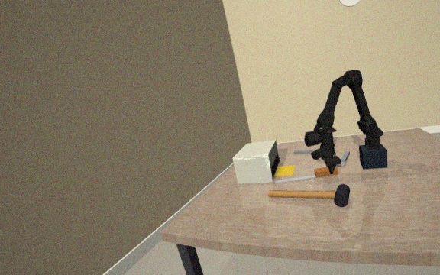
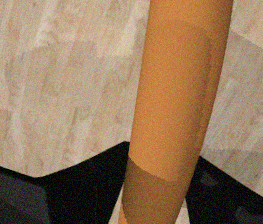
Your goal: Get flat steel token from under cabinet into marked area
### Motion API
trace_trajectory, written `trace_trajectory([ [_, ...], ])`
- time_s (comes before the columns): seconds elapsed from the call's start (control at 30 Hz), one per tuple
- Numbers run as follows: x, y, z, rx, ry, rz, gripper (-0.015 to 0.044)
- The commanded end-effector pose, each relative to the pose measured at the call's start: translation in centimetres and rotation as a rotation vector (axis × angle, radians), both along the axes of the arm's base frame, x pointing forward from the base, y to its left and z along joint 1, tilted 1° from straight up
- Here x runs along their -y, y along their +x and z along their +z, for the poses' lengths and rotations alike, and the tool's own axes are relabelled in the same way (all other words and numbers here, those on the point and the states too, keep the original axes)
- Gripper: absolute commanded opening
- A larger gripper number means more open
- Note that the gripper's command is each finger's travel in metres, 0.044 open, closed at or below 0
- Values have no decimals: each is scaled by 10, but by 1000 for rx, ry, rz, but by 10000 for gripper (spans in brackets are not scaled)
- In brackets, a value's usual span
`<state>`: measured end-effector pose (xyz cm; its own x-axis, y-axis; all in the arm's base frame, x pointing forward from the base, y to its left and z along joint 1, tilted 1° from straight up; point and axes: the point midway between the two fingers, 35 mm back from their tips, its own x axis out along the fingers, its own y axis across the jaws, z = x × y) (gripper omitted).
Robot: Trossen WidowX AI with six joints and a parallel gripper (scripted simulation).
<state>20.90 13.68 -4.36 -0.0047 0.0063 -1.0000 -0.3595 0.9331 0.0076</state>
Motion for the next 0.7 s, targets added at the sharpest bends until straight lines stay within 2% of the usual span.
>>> trace_trajectory([
  [0.0,0,0,0,1,3,35,0],
  [0.67,-1,0,0,2,3,197,0],
])
